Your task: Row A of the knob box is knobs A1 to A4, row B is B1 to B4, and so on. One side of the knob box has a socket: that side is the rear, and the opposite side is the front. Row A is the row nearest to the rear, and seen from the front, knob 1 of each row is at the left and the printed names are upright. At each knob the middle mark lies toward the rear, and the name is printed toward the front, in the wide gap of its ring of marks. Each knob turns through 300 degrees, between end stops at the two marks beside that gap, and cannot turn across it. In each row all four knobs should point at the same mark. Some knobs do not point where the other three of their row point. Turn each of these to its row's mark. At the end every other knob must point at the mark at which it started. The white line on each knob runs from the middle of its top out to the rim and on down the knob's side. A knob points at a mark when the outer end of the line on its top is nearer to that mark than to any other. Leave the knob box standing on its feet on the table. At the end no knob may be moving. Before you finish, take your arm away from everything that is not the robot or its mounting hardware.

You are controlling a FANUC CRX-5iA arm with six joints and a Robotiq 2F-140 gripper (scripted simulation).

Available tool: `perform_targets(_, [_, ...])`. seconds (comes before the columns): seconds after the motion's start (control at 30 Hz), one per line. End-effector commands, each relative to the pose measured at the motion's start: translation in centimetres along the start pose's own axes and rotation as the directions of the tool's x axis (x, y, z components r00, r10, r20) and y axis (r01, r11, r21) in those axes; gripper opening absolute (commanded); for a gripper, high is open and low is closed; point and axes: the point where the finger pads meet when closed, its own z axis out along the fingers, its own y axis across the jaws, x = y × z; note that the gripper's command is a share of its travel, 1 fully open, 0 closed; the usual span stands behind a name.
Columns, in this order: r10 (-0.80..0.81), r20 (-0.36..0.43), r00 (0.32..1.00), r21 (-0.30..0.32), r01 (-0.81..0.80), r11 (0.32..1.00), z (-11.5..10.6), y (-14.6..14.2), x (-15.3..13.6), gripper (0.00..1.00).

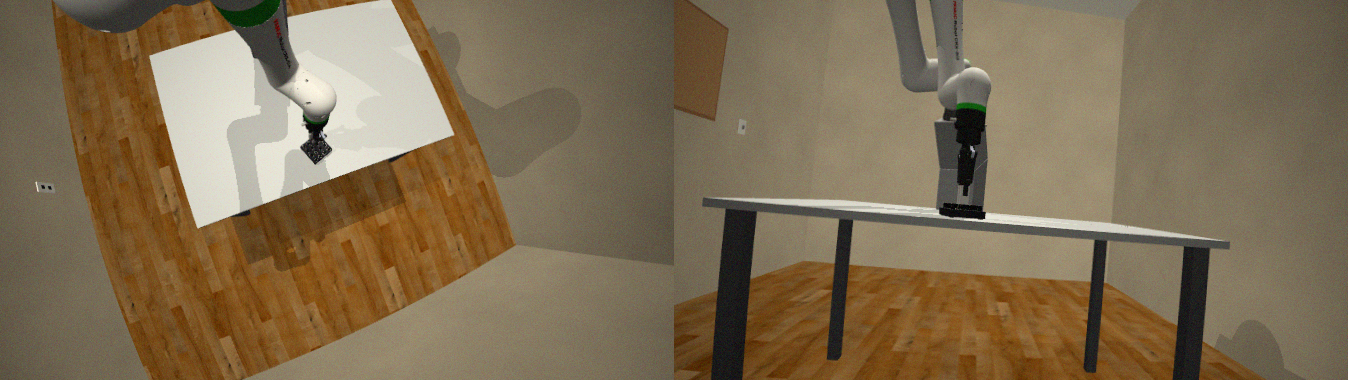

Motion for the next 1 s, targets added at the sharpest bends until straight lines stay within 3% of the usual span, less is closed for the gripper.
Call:
perform_targets(0.0, [0.000,0.000,1.000,0.000,0.000,1.000,-0.01,0.01,0.00,0.12])
perform_targets(0.17, [0.000,0.000,1.000,0.000,0.000,1.000,-0.01,0.01,0.00,0.12])
perform_targets(0.2, [0.000,0.000,1.000,0.000,0.000,1.000,-0.01,0.01,0.00,0.05])
perform_targets(0.97, [0.000,0.000,1.000,0.000,0.000,1.000,-0.01,0.01,0.00,0.05])
